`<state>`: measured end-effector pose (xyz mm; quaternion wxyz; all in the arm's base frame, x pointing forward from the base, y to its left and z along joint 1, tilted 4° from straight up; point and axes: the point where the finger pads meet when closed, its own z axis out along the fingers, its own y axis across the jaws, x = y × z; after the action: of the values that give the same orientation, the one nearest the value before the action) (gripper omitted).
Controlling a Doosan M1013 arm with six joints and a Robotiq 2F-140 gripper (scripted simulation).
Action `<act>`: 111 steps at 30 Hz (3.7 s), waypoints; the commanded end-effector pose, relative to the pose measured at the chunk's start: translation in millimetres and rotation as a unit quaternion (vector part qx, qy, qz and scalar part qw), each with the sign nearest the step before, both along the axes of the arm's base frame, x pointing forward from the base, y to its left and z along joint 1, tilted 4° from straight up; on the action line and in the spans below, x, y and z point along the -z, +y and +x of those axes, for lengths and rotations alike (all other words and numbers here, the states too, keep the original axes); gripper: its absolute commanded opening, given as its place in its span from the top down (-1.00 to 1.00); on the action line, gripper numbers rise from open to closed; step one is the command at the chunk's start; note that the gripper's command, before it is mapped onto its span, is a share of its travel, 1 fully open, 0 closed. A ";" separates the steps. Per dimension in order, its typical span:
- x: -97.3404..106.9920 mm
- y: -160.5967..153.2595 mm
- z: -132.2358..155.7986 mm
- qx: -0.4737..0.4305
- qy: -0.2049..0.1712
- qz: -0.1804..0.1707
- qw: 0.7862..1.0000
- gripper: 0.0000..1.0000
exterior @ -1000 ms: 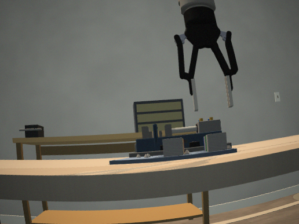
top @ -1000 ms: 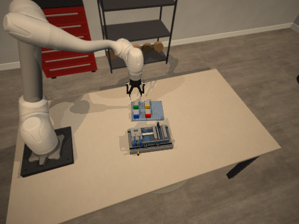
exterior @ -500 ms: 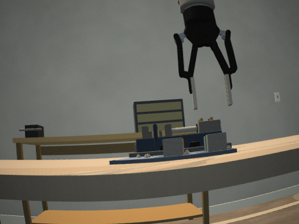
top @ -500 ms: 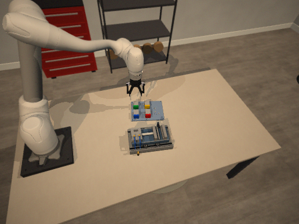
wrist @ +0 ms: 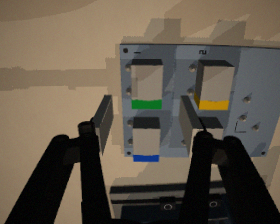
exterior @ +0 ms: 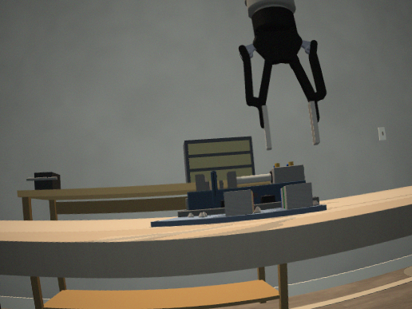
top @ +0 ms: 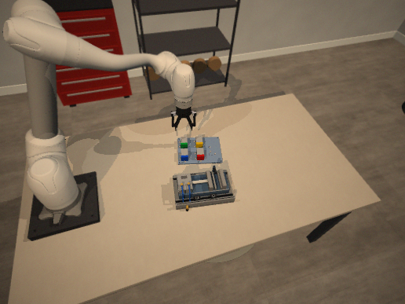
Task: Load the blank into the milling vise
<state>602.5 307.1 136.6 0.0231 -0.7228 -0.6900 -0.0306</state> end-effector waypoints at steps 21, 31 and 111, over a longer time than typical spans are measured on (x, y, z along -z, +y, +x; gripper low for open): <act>12.8 0.6 0.5 0.000 0.000 0.000 1.000 0.07; 28.7 1.8 0.7 0.000 0.000 0.000 1.000 0.07; 69.3 4.7 1.4 0.000 0.000 0.000 1.000 0.07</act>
<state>603.9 311.8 67.1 0.0231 -0.7228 -0.6900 -0.0306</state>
